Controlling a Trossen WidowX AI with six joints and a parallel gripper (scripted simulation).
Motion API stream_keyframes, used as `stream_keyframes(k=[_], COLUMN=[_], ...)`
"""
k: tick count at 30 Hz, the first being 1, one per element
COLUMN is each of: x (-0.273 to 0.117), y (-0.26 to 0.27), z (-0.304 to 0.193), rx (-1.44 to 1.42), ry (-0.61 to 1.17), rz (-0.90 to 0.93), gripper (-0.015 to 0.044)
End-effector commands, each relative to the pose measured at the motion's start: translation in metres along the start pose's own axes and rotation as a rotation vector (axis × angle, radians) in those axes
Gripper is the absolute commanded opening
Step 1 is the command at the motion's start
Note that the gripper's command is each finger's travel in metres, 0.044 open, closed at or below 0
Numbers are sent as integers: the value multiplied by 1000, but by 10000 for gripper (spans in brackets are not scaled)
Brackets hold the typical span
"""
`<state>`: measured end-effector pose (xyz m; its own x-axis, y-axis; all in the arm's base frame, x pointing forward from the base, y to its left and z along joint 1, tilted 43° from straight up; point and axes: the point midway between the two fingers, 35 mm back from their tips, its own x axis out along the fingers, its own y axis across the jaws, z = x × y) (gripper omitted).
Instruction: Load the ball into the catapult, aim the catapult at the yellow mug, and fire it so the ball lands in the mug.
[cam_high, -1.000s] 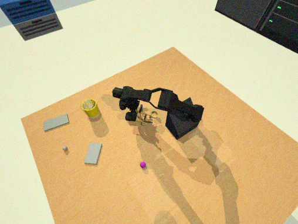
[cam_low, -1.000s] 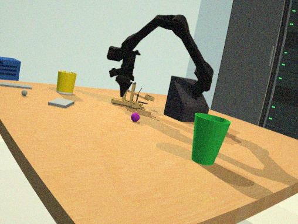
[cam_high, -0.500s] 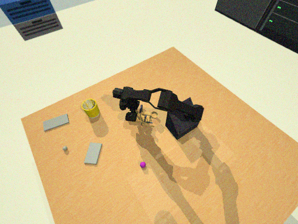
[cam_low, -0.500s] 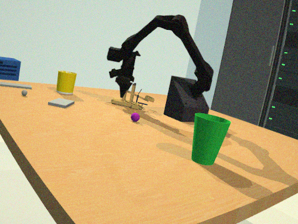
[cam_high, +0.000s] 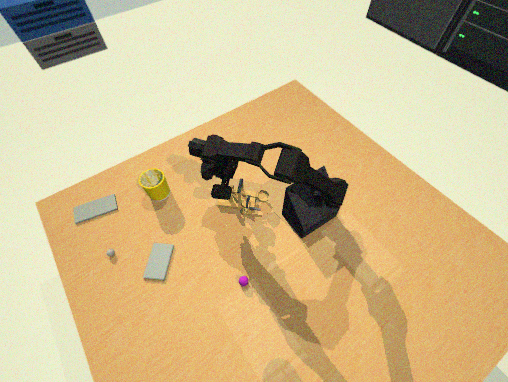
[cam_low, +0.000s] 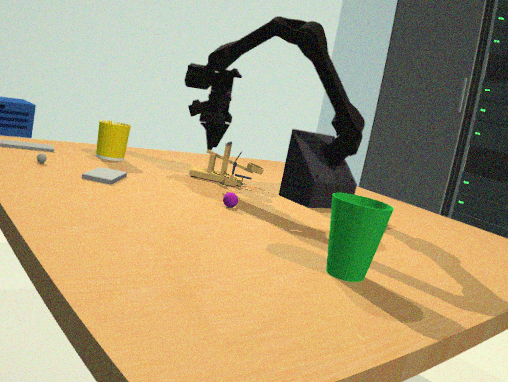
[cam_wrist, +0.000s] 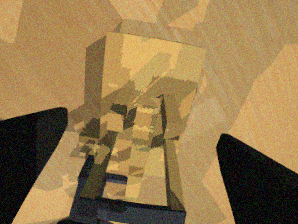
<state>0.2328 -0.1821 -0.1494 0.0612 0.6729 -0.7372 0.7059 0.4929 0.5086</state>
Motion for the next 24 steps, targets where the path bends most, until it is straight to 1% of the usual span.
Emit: stream_keyframes(k=[1, 3, 4, 7, 10, 13, 15, 18, 24], x=[-52, -52, -34, -34, -46, -48, -37, -3, 0], y=[-1, -1, -1, -1, -2, -2, -1, -1, -1], z=[-1, -1, 5, 5, -1, -2, -1, -1, -1], rx=[-7, -7, -4, -4, -2, -2, -2, -3, -3], ry=[-26, -26, -40, -40, -30, -28, -28, -28, -28], rz=[-8, -8, -1, -1, 0, 0, 0, 1, 1], gripper=[440, 440, 440, 440, 440, 440, 440, 440, 440])
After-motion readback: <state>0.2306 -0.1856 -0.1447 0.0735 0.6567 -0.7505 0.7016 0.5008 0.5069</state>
